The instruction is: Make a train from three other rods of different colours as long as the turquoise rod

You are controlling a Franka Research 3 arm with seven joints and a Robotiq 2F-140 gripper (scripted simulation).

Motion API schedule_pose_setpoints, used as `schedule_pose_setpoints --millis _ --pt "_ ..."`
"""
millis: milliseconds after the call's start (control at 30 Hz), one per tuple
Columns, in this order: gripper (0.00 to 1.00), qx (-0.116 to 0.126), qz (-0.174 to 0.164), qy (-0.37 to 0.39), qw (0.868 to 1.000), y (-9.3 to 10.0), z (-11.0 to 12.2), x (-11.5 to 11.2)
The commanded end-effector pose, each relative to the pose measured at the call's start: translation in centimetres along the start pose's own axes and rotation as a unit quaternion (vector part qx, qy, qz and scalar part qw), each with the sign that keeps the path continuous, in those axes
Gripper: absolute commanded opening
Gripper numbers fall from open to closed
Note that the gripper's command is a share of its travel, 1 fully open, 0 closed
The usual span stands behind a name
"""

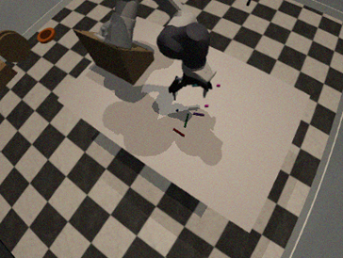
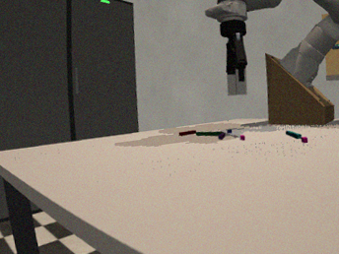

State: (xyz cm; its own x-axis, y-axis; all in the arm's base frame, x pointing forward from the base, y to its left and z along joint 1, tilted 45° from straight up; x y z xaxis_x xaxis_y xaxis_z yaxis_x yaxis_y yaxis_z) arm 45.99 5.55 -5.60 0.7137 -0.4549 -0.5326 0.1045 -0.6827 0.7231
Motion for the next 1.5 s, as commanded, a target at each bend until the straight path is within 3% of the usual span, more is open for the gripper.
schedule_pose_setpoints --millis 0,567,1067,1133,1467 --pt "1.0 0.004 0.006 -0.069 0.998 0.1 -0.8 -0.2" --pt "1.0 0.004 0.008 -0.199 0.98 0.0 -3.8 -1.1" --pt "1.0 0.005 0.008 -0.332 0.943 -0.2 -7.1 -2.4" --pt "1.0 0.005 0.008 -0.332 0.943 -0.2 -7.1 -2.4" --pt "1.0 0.007 0.007 -0.425 0.905 -0.4 -9.5 -3.5"
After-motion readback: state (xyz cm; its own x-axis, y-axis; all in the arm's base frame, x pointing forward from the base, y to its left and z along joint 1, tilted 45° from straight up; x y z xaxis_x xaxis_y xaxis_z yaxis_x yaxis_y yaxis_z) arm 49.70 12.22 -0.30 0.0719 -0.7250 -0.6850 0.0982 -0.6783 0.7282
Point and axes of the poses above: the point where the finger pads meet when closed, its own y axis back along the fingers, its own z axis across the jaws, x = y × z, the point moved 5 cm from there along y, back along the fingers, and after that the axes turned 3 degrees about y, right-handed, at the moved point
